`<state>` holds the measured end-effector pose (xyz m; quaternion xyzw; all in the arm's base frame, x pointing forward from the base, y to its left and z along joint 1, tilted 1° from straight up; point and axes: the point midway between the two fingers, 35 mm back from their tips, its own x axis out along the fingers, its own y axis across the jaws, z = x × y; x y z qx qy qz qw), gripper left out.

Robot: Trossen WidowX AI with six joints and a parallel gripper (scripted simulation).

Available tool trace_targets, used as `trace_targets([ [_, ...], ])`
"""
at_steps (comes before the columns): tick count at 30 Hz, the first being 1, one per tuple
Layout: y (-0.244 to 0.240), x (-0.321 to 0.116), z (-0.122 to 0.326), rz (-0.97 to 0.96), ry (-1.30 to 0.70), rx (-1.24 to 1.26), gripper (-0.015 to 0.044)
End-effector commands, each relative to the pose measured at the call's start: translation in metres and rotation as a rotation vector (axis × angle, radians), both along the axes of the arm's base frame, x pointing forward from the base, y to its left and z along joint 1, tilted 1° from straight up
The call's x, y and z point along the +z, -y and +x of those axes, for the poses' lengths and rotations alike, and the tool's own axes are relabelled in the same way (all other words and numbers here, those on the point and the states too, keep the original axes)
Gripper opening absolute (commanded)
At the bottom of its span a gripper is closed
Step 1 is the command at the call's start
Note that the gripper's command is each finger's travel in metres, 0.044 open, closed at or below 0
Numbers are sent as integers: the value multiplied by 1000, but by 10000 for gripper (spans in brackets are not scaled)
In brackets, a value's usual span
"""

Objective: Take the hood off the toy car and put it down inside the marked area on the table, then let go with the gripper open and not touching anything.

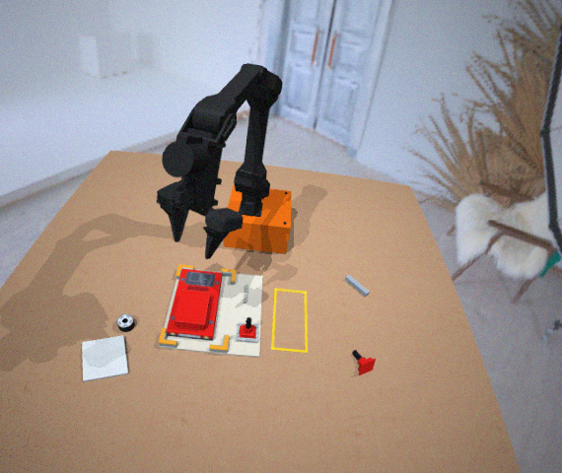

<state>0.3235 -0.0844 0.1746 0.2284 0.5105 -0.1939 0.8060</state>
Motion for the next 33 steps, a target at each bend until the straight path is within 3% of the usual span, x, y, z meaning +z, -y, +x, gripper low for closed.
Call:
trace_targets([
  [1, 12, -68, 15, -81, -239, 365, 440],
  [8, 16, -119, 17, -90, -388, 660, 440],
  [33, 9, -129, 17, -89, -388, 661, 440],
])
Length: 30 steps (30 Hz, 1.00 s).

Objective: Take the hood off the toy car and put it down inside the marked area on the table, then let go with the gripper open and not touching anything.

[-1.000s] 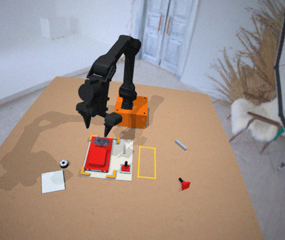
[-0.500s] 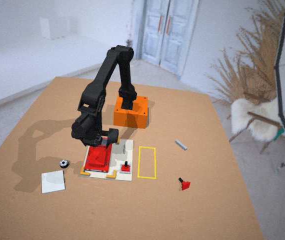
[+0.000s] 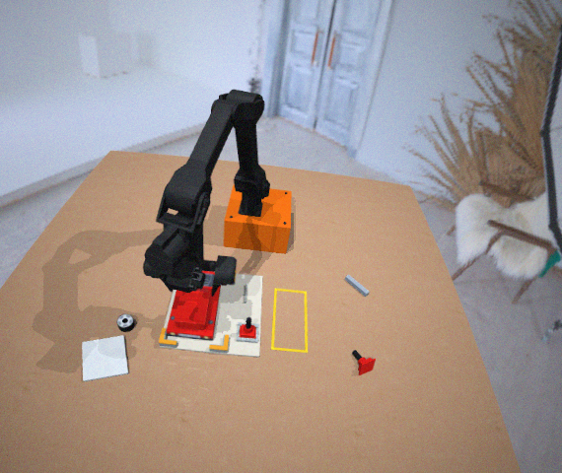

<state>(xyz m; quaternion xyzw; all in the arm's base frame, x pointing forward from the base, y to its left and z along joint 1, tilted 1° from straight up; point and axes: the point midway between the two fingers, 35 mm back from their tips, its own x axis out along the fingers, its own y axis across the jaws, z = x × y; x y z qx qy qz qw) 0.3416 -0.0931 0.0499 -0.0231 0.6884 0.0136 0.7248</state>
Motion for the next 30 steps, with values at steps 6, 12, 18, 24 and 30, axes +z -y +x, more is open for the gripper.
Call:
trace_targets([
  [6, 1, -10, 0, -1, -6, 3, 440],
  [12, 1, -15, 0, -1, -6, 3, 440],
  [18, 1, -19, 0, -1, -6, 3, 440],
  [24, 2, -24, 0, -1, -6, 3, 440],
  [30, 2, -29, 1, -1, -6, 3, 440],
])
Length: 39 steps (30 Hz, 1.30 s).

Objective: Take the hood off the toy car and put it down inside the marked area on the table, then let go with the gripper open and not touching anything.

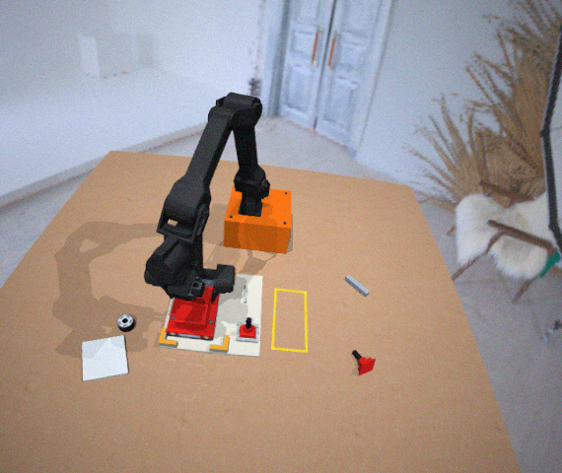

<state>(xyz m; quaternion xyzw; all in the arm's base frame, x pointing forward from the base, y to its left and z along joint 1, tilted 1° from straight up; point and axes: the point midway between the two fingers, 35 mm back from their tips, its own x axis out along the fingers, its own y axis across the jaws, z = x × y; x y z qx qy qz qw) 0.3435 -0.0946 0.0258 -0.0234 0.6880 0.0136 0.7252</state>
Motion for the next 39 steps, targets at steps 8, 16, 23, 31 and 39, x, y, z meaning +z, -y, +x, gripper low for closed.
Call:
trace_targets([
  [8, 0, -12, -1, 0, -8, 3, 440],
  [16, 0, -18, -1, 0, -8, 3, 440],
  [23, 1, -24, -1, 0, -8, 3, 440],
  [31, 1, -25, -1, 0, -8, 3, 440],
  [39, 1, -29, -1, 0, -8, 3, 440],
])
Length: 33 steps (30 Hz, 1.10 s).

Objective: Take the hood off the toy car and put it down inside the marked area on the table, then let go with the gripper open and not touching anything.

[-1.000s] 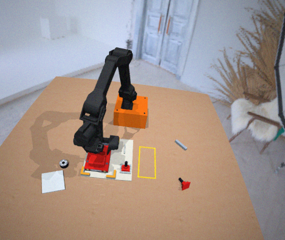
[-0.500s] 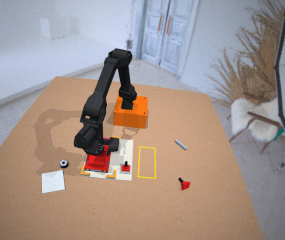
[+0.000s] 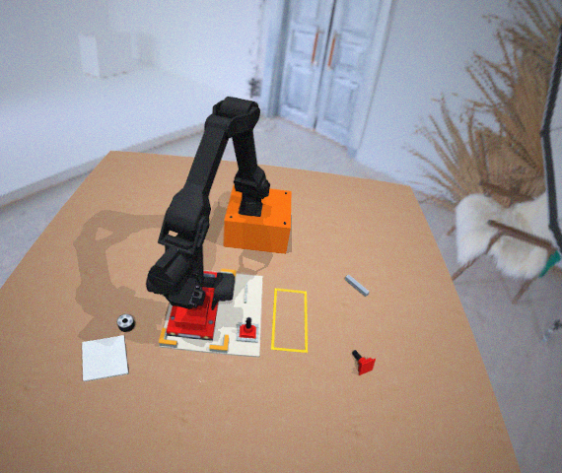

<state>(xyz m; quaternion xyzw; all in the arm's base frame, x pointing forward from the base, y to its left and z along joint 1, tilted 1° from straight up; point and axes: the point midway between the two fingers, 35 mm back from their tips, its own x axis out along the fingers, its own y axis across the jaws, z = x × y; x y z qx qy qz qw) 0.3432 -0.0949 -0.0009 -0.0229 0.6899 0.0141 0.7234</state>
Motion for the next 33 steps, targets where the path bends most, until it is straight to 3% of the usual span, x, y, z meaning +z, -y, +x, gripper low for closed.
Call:
trace_targets([
  [1, 0, -3, 0, -2, -3, 3, 440],
  [29, 0, -17, 0, -2, -3, 3, 440],
  [33, 0, -14, 1, -1, 0, 0, 335],
])
